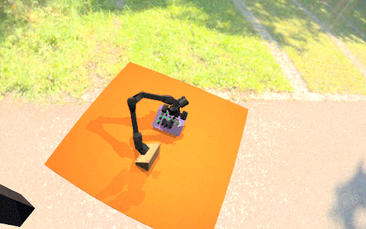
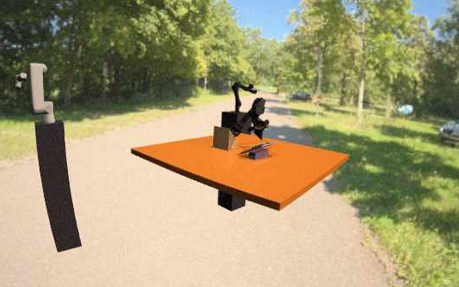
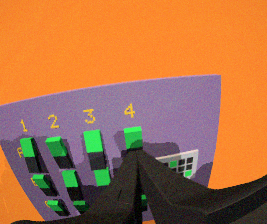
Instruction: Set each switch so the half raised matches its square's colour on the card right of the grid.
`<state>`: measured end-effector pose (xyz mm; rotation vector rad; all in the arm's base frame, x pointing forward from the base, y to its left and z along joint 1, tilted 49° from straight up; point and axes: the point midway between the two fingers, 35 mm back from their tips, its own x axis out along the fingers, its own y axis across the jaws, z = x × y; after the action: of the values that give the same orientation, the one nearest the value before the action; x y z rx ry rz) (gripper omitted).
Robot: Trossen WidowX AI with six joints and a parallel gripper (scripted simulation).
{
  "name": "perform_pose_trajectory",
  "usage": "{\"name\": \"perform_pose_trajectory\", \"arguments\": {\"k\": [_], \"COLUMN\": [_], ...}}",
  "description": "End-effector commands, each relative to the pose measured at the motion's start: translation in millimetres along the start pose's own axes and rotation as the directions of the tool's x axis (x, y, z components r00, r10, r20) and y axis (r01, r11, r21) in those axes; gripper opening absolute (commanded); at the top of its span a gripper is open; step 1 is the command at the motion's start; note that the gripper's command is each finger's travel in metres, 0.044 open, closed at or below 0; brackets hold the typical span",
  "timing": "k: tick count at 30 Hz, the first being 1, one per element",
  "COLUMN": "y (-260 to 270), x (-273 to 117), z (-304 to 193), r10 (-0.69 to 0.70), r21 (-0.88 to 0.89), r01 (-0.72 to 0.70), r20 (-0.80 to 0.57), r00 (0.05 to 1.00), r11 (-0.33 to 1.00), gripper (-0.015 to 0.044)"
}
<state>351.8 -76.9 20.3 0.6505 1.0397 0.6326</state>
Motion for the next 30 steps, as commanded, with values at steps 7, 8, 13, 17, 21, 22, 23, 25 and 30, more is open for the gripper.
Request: {"name": "perform_pose_trajectory", "arguments": {"k": [7,8,13,17,21,22,23,25,30], "y": [-1.0,-1.0,-1.0,-1.0,-1.0,-1.0,-1.0,-1.0,-1.0], "x": [12.9,13.8,21.4,25.5,25.5,25.5,25.5,25.5,25.5], "z": [-1.4,-1.4,-1.1,-1.0,-1.0,-1.0,-1.0,-1.0,-1.0], "r10": [0.000,0.000,0.000,0.000,0.000,0.000,0.000,0.000,0.000], "r21": [0.012,0.012,0.012,0.012,0.012,0.012,0.012,0.012,0.012], "r01": [0.000,0.000,0.000,0.000,0.000,0.000,0.000,0.000,0.000], "r20": [-0.001,-0.001,-0.001,-0.001,-0.001,-0.001,-0.001,-0.001,-0.001], "r00": [1.000,1.000,1.000,1.000,1.000,1.000,1.000,1.000,1.000], "r11": [1.000,1.000,1.000,1.000,1.000,1.000,1.000,1.000,1.000], "gripper": [0.0000,0.0000,0.0000,0.0000,0.0000,0.0000,0.0000,0.0000,0.0000]}}
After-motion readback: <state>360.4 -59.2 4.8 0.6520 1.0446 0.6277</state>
